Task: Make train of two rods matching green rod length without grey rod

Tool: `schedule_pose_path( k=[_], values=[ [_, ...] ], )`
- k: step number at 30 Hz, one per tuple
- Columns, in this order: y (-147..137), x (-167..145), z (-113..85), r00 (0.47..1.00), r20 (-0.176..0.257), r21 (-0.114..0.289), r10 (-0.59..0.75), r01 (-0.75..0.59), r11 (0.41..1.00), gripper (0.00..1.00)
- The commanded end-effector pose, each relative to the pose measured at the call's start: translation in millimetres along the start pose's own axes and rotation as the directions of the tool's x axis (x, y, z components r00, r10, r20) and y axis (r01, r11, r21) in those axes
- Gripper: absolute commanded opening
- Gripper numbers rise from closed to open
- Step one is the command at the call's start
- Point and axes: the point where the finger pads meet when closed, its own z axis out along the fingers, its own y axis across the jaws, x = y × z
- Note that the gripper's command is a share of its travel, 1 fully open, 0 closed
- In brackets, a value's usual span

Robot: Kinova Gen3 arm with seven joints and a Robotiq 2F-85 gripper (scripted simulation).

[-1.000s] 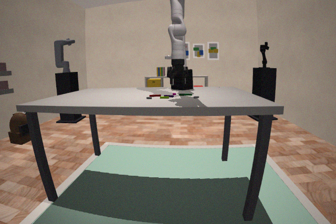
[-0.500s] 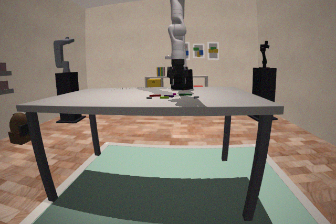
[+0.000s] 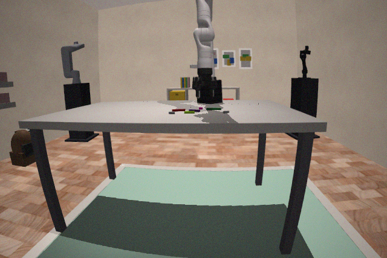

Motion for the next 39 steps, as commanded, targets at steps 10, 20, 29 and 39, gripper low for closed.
schedule_pose_path(
  k=[10, 20, 29, 39],
  values=[
    [0.7, 2.4, 0.2, 0.996, -0.007, -0.002, 0.084, -0.084, 0.996, 1.0],
    [4.2, 10.7, 2.3, 0.928, -0.035, -0.001, 0.371, -0.371, 0.928, 1.0],
    [7.6, 17.0, 3.8, 0.757, -0.054, 0.014, 0.651, -0.651, 0.759, 1.0],
    [10.6, 20.3, 4.7, 0.293, -0.05, 0.046, 0.955, -0.954, 0.296, 1.0]
  ],
)
